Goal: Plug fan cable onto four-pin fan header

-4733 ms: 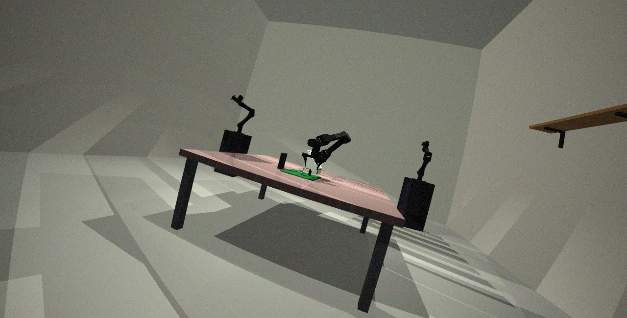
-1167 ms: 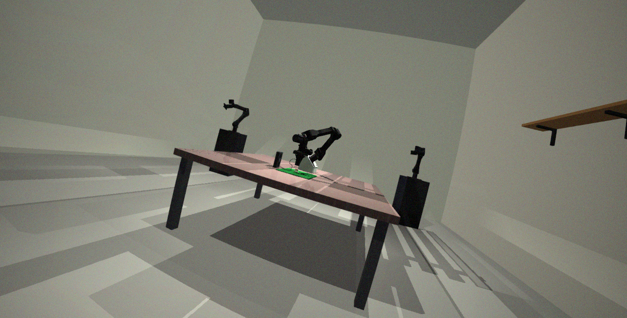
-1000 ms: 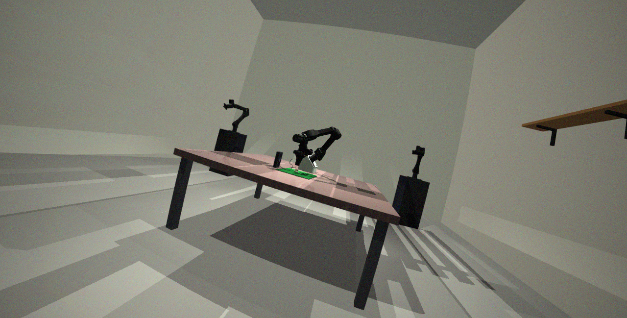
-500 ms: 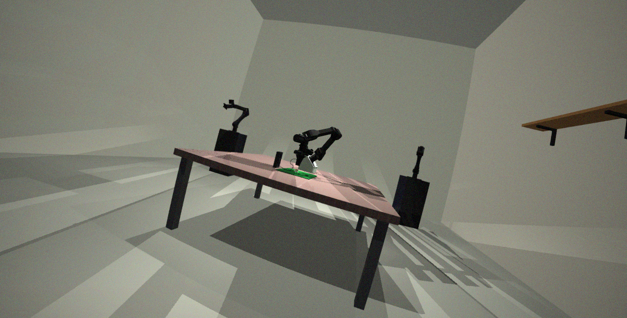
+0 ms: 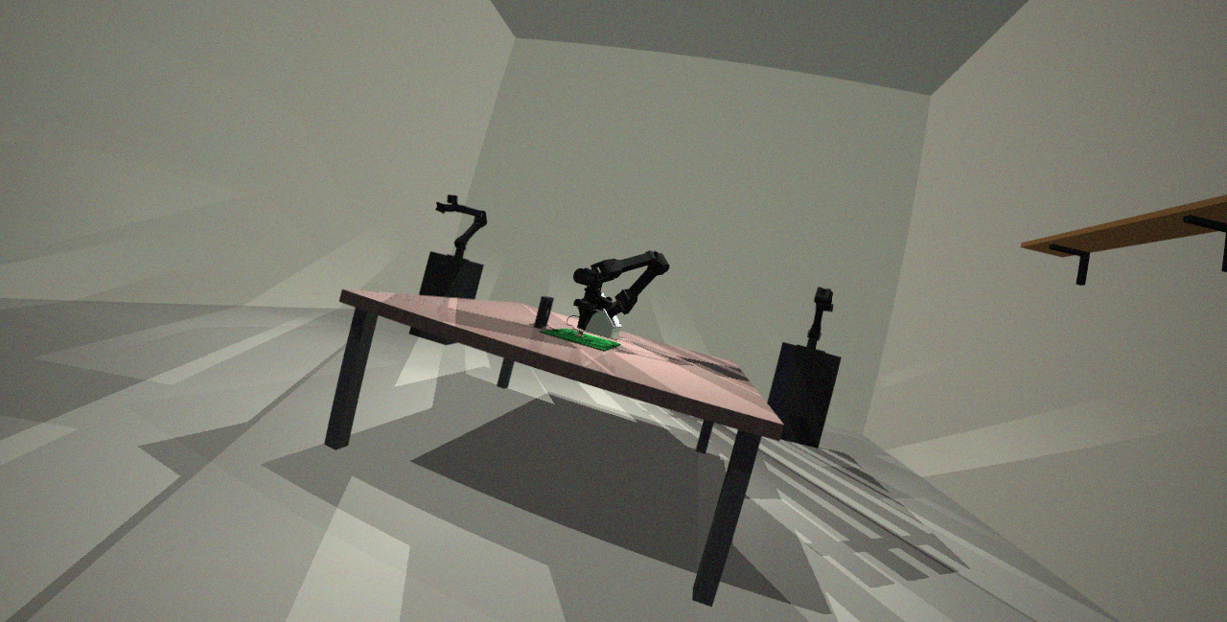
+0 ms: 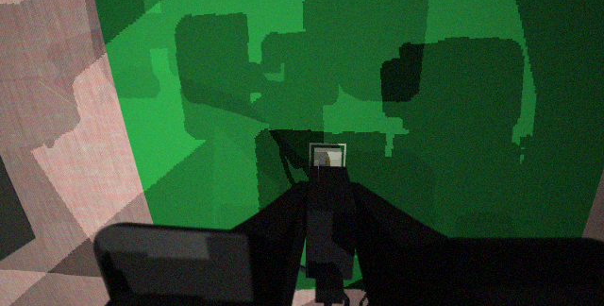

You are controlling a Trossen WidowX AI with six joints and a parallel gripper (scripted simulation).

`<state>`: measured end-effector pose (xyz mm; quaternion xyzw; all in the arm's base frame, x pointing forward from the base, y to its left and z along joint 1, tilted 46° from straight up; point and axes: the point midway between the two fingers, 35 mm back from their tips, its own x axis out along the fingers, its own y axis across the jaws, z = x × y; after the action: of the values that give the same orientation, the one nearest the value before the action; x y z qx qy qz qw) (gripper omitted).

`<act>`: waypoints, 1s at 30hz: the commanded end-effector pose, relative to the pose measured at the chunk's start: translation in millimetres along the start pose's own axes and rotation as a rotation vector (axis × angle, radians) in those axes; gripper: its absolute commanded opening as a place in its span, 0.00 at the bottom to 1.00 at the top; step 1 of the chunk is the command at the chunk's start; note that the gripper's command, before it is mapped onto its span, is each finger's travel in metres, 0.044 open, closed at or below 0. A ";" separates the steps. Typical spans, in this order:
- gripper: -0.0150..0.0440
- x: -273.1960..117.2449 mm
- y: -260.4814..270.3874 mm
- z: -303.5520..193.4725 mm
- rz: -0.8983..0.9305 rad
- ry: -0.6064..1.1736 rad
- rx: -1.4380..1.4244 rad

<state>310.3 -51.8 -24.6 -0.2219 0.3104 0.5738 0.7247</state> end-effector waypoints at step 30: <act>0.25 2.9 -2.3 0.0 -0.002 -0.004 -0.005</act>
<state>311.8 -50.8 -26.7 -0.2221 0.3093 0.5748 0.7243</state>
